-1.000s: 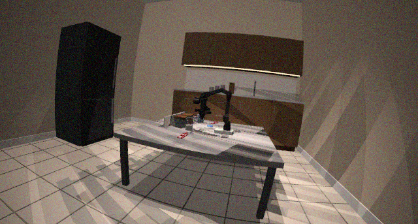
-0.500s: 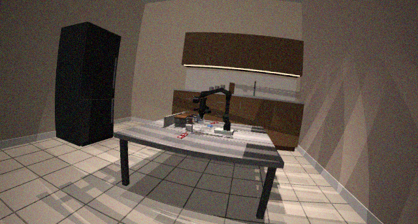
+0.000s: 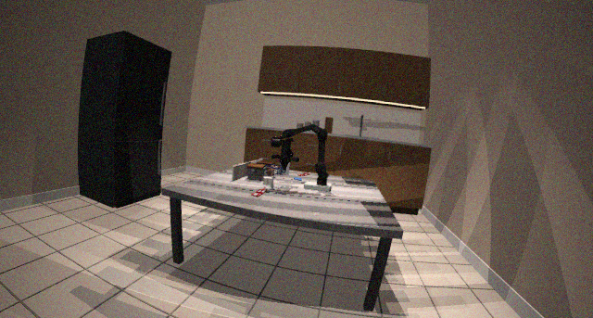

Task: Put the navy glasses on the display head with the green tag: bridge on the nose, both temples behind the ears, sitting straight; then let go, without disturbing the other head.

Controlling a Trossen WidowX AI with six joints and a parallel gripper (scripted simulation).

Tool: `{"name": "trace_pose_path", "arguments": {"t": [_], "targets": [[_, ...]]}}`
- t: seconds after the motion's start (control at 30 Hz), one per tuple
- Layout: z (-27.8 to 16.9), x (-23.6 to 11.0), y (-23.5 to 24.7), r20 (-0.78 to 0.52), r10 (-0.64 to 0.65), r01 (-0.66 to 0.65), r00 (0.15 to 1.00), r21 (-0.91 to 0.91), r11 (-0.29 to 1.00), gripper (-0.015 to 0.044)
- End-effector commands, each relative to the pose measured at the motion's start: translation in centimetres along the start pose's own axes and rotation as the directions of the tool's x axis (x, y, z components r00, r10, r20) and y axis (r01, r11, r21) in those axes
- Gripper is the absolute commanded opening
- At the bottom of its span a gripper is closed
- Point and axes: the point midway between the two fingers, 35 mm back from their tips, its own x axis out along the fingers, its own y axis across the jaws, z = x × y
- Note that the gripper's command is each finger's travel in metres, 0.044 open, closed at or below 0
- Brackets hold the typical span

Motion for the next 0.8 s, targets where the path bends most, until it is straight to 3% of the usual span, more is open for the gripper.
{"name": "trace_pose_path", "arguments": {"t": [0.0,0.4,0.77], "targets": [[-2.3,-0.2,-0.8,-0.002,0.007,-0.007,1.000,-0.092,0.996,0.0000],[-3.8,0.1,-1.6,-0.003,0.006,-0.007,1.000,-0.154,0.988,0.0000],[-3.9,4.7,-1.5,-0.002,0.006,-0.007,1.000,-0.154,0.988,0.0000]]}}
